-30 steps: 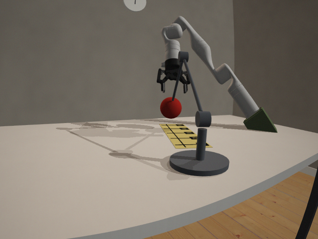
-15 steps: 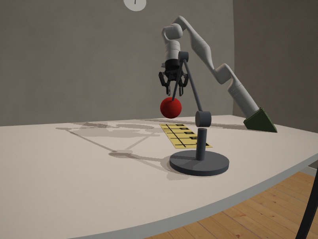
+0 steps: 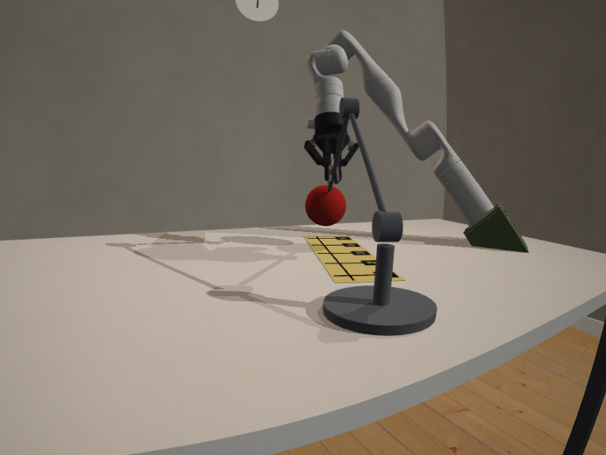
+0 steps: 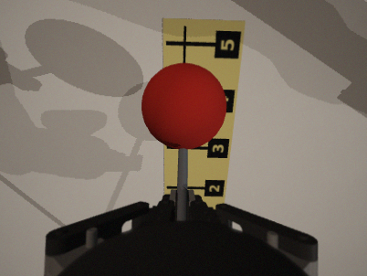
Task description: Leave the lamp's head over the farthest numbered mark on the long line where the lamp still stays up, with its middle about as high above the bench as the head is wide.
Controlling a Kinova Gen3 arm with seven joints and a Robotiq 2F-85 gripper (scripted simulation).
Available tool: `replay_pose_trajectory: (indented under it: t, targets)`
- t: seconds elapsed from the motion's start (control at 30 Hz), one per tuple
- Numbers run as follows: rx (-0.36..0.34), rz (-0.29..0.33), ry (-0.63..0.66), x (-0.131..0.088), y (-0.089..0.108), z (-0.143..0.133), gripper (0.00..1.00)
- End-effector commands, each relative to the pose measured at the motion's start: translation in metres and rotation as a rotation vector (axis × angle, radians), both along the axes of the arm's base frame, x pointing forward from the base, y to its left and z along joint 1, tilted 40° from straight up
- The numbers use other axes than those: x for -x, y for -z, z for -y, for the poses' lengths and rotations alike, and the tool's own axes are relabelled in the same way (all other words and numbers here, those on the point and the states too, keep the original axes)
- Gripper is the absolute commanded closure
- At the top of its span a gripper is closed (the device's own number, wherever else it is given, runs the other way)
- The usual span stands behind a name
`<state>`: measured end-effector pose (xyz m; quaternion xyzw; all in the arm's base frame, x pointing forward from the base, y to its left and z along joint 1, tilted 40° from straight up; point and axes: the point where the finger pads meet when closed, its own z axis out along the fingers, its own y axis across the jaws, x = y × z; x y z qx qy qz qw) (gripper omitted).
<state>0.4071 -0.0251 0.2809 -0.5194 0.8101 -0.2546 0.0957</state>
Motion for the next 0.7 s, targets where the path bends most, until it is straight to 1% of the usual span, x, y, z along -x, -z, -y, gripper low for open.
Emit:
replay_pose_trajectory:
  t: [0.0, 0.3, 0.67]
  targets:
    - [0.0, 0.001, -0.001, 0.0, 0.0, -0.001, 1.0]
    - [0.0, 0.001, -0.001, 0.0, 0.0, 0.0, 1.0]
    - [0.0, 0.0, -0.001, 0.014, -0.005, 0.027, 1.0]
